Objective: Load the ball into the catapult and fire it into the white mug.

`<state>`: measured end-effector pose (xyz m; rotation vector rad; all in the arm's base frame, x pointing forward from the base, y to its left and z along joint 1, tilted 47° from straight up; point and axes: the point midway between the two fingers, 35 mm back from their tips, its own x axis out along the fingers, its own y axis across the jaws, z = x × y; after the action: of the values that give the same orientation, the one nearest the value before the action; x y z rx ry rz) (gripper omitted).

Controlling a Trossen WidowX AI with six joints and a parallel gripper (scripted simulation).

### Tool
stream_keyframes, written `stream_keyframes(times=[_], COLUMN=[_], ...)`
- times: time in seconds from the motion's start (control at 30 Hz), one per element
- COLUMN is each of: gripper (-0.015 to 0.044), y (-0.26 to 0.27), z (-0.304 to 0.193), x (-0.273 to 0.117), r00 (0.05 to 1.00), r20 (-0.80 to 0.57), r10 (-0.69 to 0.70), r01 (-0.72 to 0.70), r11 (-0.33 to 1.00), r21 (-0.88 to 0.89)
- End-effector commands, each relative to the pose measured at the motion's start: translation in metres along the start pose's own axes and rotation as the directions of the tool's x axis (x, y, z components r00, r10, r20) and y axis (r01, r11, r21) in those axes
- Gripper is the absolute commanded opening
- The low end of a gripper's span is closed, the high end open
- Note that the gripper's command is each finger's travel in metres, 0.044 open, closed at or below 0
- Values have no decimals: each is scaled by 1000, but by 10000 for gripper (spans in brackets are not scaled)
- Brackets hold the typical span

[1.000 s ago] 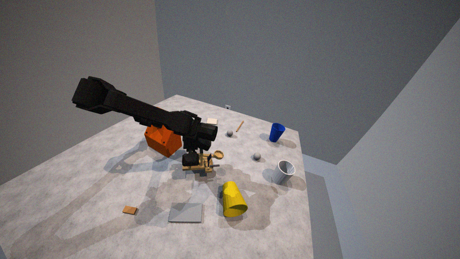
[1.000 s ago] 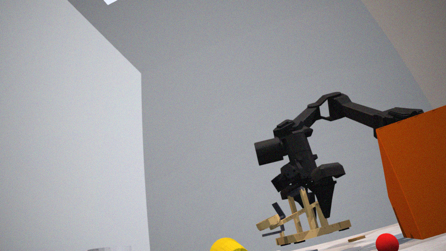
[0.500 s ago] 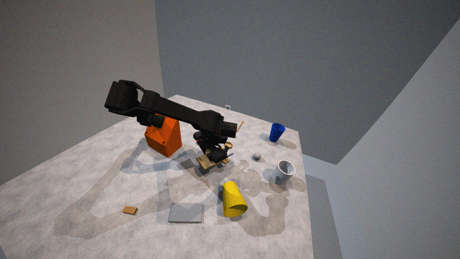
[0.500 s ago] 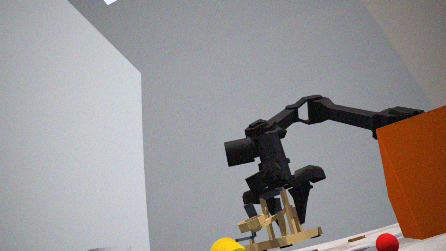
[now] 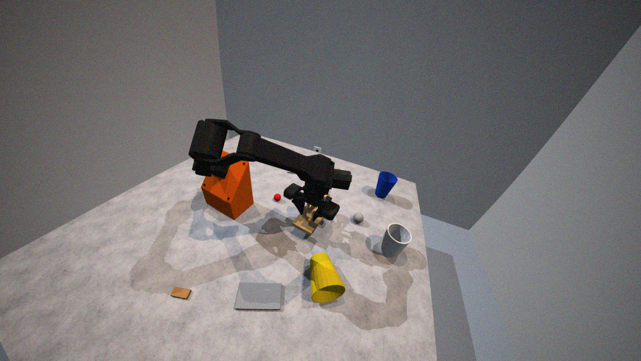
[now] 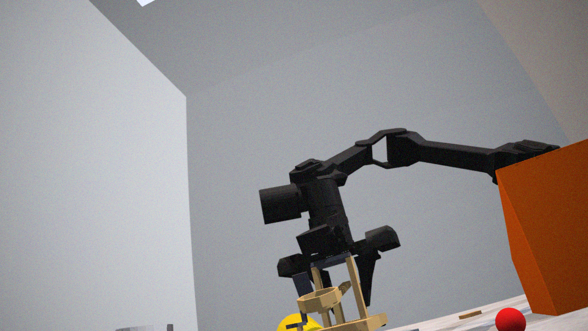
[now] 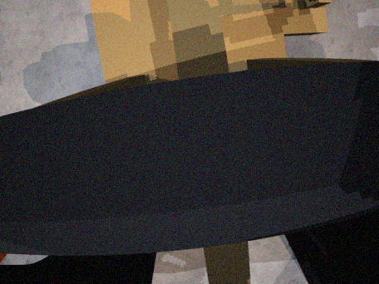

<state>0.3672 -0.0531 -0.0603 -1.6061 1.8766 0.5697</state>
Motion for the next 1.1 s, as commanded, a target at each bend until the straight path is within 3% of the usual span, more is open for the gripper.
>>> stream_keyframes(times=[0.0, 1.07], gripper=[0, 0], y=[-9, -10], z=[1, 0], x=[-7, 38], r00=[1000, 1000], r20=[12, 11], r10=[-17, -5], r01=[17, 5], r11=[1000, 1000], r21=[-3, 5])
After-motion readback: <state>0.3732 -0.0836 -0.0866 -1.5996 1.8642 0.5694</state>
